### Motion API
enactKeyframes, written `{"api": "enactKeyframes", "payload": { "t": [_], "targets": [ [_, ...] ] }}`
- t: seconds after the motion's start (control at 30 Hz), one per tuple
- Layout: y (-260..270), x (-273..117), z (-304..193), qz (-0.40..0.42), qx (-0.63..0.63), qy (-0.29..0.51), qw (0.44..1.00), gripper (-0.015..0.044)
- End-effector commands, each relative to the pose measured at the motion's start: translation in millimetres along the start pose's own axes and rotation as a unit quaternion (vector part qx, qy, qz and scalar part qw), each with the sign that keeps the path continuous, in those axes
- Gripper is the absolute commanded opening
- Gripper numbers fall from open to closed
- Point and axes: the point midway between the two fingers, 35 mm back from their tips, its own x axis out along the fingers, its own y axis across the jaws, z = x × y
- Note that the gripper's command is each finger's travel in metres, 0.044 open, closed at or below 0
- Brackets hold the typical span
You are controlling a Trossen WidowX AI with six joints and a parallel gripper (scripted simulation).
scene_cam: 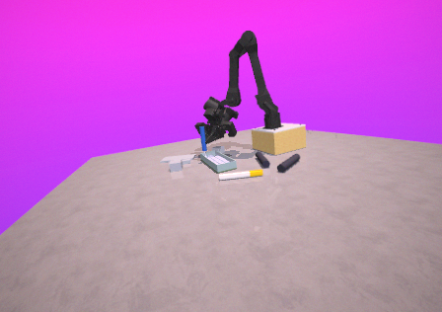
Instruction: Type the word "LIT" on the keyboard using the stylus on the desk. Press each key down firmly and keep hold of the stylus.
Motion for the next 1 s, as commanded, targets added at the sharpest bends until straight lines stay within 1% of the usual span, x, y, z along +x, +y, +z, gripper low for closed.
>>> {"api": "enactKeyframes", "payload": {
  "t": [0.0, 0.3, 0.73, 0.97],
  "targets": [
    [1, 1, -1, 0.002, 0.004, 0.001, 1.0, 0.0081],
    [1, -1, 2, 0.002, 0.004, 0.001, 1.0, 0.0081],
    [0, -18, 31, 0.002, 0.004, 0.0, 1.0, 0.0081],
    [0, -19, 32, 0.002, 0.004, 0.0, 1.0, 0.0081]
  ]
}}
